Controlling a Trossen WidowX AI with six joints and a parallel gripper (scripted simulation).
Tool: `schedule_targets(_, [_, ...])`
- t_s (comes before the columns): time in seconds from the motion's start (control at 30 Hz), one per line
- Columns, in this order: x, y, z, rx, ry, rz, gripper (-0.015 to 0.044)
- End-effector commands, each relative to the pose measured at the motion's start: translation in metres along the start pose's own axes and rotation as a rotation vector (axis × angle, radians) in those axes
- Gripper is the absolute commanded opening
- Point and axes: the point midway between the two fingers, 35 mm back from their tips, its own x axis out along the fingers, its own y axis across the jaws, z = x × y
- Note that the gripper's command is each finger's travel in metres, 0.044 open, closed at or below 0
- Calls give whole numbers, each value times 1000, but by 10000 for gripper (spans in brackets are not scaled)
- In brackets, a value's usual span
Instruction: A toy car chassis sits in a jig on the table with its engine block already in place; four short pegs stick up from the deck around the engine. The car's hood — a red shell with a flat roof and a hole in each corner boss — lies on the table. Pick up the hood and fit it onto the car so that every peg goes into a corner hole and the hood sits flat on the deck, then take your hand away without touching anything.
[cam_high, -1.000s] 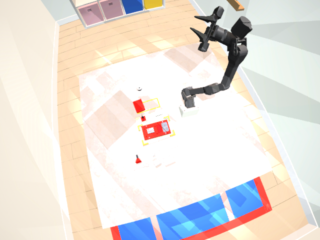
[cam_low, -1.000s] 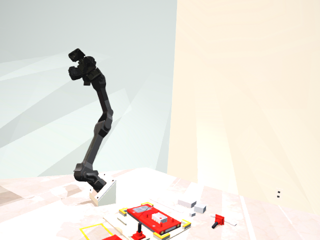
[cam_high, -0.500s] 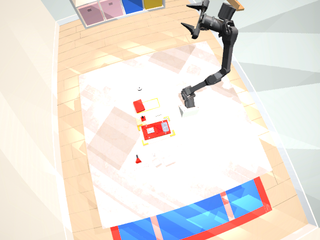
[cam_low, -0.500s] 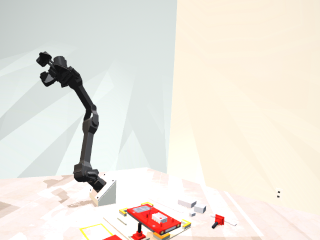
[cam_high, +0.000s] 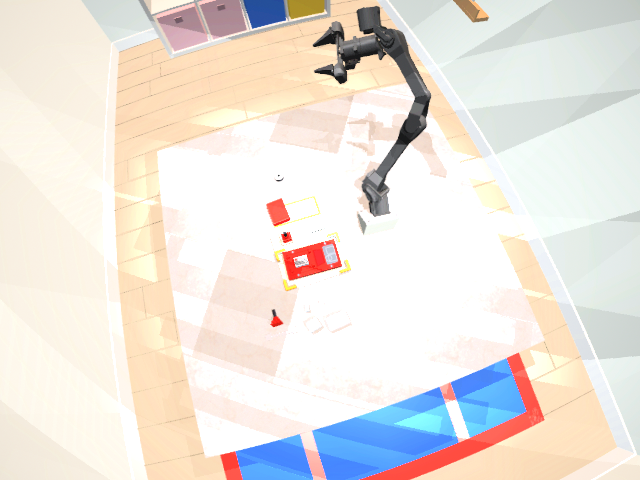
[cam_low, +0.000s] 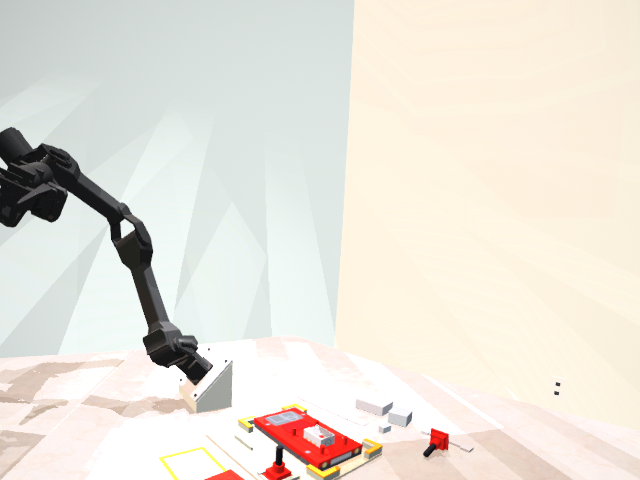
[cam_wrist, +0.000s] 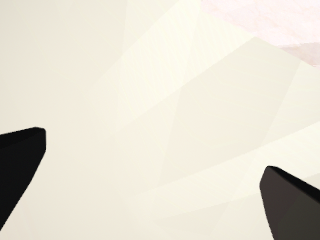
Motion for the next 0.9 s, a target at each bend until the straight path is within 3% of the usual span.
schedule_targets(0.0, [55, -15, 29, -13, -81, -137, 440])
schedule_targets(0.23, [134, -61, 57, -120, -170, -357, 440])
schedule_targets(0.47, [206, -147, 82, -290, -300, -647, 440])
schedule_targets(0.7, [247, -249, 92, -558, -394, -915, 440])
schedule_targets(0.87, [255, -305, 95, -737, -433, -1037, 440])
